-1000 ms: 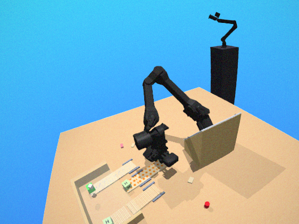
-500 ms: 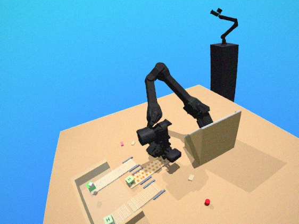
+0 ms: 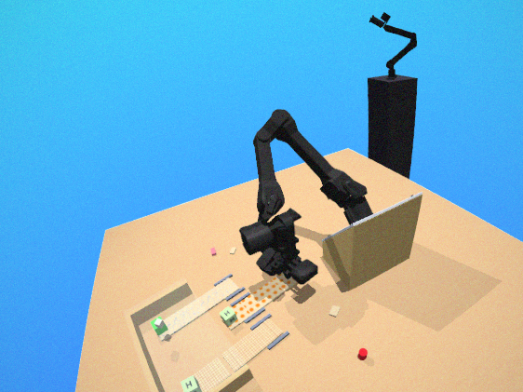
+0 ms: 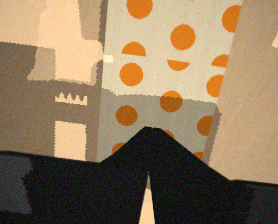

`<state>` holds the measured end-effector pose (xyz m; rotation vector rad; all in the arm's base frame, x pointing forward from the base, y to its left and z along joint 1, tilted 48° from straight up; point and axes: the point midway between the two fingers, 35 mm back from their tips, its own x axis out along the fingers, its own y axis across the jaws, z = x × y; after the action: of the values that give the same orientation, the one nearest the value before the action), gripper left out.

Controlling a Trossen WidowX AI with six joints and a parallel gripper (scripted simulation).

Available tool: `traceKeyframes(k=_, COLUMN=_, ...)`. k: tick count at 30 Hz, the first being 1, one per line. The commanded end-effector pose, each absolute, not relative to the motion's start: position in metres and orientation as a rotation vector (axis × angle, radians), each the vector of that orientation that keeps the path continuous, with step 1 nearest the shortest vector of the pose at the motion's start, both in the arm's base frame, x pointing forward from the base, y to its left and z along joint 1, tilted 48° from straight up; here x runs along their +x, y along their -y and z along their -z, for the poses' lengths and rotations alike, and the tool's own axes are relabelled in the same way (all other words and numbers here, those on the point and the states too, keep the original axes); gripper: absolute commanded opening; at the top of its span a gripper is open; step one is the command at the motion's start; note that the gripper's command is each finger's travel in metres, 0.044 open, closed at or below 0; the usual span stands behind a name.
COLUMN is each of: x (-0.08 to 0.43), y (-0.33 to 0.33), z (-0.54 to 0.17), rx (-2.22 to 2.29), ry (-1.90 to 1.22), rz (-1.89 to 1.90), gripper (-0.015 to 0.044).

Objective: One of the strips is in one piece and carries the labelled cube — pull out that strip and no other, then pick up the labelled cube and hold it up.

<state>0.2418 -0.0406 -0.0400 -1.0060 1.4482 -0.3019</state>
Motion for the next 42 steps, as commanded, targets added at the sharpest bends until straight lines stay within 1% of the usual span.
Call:
traceKeyframes(k=1, x=0.233, y=0.049, z=0.042, rx=-1.013, ry=-1.485, rz=0.312, gripper=0.0000)
traceKeyframes(k=18, x=0.233, y=0.049, z=0.042, rx=-1.013, ry=-1.485, rz=0.312, gripper=0.0000)
traceKeyframes(k=19, x=0.242, y=0.039, z=0.039, rx=-1.006, ry=-1.450, rz=0.302, gripper=0.0000)
traceKeyframes(k=23, x=0.239, y=0.014, z=0.018, rx=-1.009, ry=-1.479, rz=0.307, gripper=0.0000)
traceKeyframes(k=28, x=0.237, y=0.009, z=0.012, rx=-1.011, ry=-1.484, rz=0.310, gripper=0.0000)
traceKeyframes(k=42, x=0.290, y=-0.013, z=0.019, rx=-1.070, ry=-1.503, rz=0.256, gripper=0.0368)
